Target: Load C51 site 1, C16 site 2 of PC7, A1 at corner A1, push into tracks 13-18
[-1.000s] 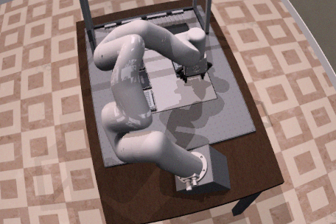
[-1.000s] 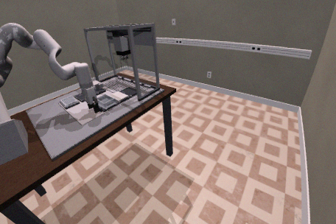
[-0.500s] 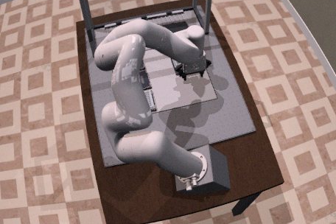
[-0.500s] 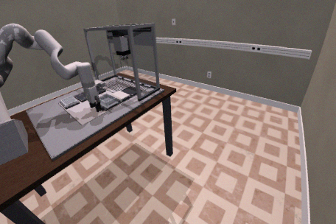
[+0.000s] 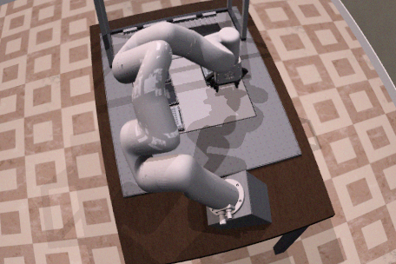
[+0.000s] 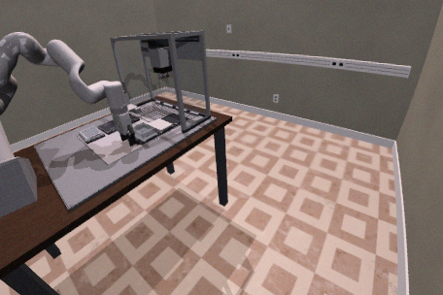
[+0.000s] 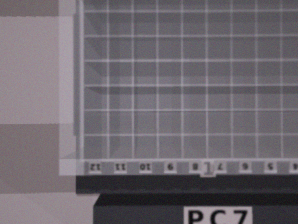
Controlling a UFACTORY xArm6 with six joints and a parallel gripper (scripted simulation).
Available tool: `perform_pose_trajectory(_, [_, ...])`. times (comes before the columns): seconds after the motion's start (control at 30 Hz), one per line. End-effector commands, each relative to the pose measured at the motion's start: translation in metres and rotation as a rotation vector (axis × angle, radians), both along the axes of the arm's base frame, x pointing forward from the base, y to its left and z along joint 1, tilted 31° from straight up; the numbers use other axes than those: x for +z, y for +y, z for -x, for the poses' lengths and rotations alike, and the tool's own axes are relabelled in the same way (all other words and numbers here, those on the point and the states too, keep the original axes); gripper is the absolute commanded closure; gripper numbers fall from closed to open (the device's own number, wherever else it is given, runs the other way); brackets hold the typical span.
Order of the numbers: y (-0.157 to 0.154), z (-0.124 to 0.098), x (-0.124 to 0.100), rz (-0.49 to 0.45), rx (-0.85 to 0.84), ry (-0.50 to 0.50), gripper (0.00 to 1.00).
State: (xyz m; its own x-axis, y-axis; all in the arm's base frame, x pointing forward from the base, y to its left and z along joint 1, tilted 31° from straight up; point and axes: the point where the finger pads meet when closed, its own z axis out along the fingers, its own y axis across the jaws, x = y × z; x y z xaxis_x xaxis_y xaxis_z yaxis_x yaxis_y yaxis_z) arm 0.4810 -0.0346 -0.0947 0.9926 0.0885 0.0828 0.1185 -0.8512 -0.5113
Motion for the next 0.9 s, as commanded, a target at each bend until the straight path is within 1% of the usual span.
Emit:
perform_pose_trajectory(0.0, [-0.001,-0.006,0.002,0.001,-0.001,-0.004,0.18])
perform_pose_trajectory(0.87, [0.001,-0.028,0.004,0.001,-0.001,-0.004,0.18])
